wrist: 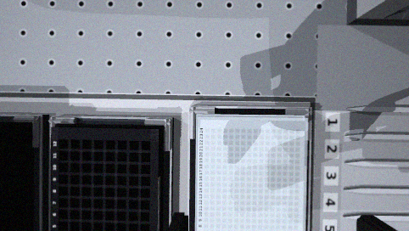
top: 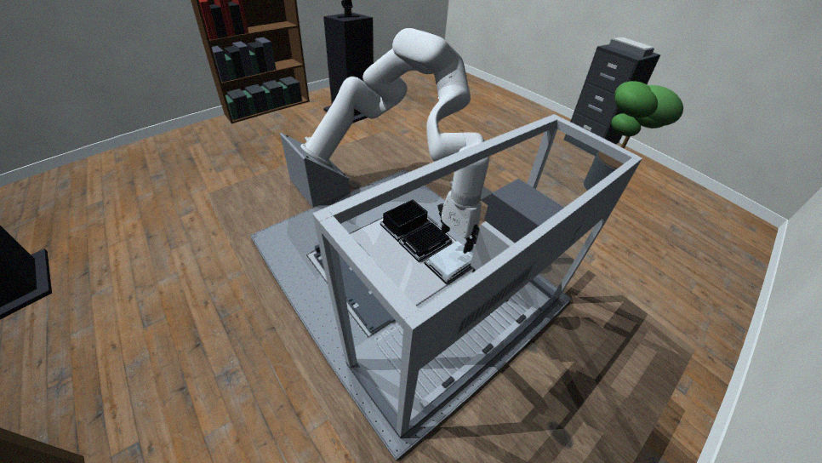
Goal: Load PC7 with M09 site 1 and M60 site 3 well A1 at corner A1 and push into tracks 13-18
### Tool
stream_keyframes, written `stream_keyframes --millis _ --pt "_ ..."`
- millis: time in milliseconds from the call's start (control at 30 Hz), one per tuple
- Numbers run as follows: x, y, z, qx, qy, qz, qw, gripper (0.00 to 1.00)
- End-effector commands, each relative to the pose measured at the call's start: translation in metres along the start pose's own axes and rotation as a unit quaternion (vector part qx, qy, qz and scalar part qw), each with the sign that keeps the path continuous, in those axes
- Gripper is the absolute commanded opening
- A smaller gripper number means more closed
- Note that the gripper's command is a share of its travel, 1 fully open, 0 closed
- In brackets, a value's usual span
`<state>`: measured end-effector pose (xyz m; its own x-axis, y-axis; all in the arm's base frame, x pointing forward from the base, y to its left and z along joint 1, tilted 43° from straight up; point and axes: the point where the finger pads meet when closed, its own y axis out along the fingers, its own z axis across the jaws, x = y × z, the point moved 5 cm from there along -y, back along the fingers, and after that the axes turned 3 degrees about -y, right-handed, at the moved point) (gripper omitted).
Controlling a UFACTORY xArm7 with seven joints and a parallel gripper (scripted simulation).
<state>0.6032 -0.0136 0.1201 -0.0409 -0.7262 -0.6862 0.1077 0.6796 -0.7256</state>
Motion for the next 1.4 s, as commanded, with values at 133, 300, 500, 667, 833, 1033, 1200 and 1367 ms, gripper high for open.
stream_keyframes --millis 133,300,500,667,833,1033,1200,1367 --pt "0.001 0.006 0.001 0.003 0.0 -0.001 1.0 1.0" --pt "0.001 0.015 0.001 0.003 0.0 -0.001 1.0 1.0" --pt "0.001 0.025 0.001 0.003 0.0 -0.001 1.0 1.0" --pt "0.001 0.03 0.001 0.003 0.0 -0.001 1.0 1.0" --pt "0.001 0.038 0.001 0.003 0.0 -0.001 1.0 1.0" --pt "0.001 0.048 0.002 0.003 0.0 -0.001 1.0 1.0" --pt "0.001 0.052 0.001 0.003 0.0 -0.001 1.0 1.0" --pt "0.001 0.052 0.002 0.003 0.0 -0.001 1.0 1.0"
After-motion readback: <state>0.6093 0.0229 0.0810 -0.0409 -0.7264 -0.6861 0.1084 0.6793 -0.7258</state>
